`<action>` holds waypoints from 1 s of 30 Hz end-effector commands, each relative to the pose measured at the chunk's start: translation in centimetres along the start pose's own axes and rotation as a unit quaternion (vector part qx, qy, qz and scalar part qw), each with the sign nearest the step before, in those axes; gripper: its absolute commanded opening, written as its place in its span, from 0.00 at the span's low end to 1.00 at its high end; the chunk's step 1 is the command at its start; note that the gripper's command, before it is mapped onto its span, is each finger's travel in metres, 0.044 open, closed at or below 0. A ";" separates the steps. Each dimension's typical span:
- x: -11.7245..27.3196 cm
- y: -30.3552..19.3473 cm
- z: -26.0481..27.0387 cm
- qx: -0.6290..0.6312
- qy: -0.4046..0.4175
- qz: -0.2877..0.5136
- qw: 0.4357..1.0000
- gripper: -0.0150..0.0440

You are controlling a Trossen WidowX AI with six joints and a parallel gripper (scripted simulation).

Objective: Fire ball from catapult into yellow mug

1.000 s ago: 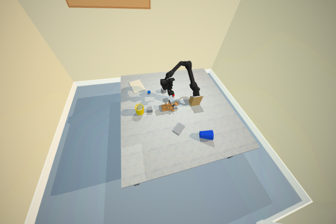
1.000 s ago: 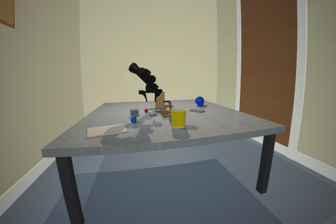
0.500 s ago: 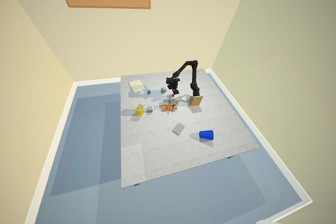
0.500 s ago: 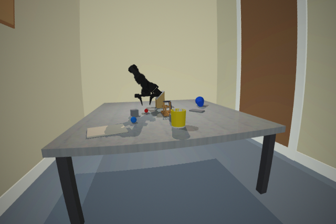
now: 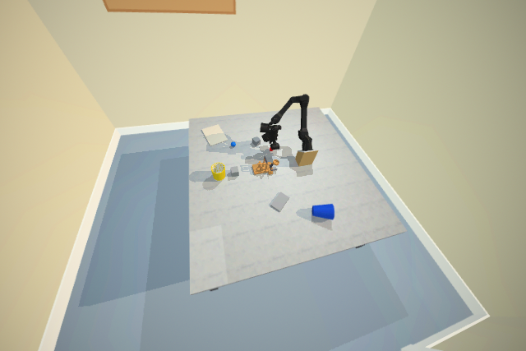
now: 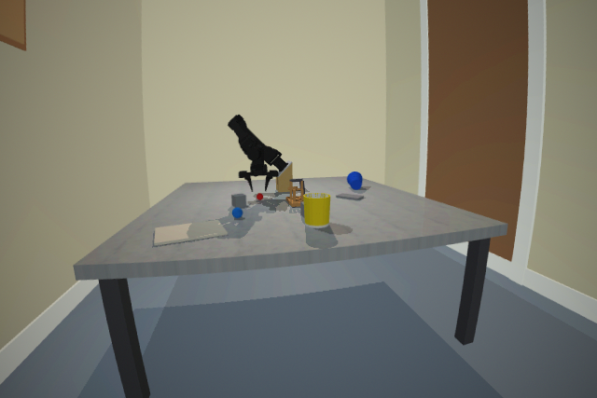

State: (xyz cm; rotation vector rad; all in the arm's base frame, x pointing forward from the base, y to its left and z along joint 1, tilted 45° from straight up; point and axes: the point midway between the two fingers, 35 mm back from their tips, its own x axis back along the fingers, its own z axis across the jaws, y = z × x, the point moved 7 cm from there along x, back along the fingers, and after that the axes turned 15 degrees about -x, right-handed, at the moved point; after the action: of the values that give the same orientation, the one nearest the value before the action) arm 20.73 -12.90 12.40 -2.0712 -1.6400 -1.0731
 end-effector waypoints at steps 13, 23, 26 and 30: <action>-2.9 -0.3 0.2 0.007 0.000 0.005 1.000 0.76; -3.3 -0.4 0.2 0.007 0.000 0.005 1.000 0.53; -3.3 -0.4 0.2 0.007 0.000 0.005 1.000 0.50; -3.3 -0.4 0.2 0.007 0.000 0.005 1.000 0.45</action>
State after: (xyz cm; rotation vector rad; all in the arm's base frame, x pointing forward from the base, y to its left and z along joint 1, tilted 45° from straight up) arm 20.32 -14.95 9.98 -2.0657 -1.6312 -1.0661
